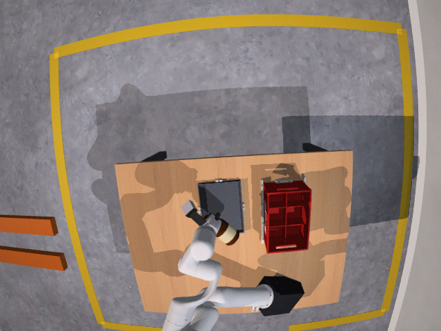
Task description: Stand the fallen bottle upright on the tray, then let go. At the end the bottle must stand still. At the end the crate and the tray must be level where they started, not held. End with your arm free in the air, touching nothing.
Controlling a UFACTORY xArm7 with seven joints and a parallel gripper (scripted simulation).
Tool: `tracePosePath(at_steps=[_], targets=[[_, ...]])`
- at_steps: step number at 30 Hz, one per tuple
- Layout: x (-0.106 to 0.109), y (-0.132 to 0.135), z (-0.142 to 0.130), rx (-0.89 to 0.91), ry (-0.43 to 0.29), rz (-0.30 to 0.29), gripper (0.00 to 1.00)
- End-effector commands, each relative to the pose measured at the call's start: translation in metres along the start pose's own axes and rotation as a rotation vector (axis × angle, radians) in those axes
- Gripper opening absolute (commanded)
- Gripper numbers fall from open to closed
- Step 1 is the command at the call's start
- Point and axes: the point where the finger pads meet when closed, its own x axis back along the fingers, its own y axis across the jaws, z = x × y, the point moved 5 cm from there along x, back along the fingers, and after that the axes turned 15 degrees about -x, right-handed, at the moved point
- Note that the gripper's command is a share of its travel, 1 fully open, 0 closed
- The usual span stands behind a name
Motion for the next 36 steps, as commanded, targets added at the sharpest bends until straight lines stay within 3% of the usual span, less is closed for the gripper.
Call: tracePosePath(at_steps=[1,10,36], targets=[[0.0015,0.0004,0.0008,-0.051,0.003,-0.002,0.0],[0.0015,0.0004,0.0009,-0.182,0.004,-0.002,0.0],[0.0015,0.0004,0.0009,-0.224,0.004,-0.002,0.0]])
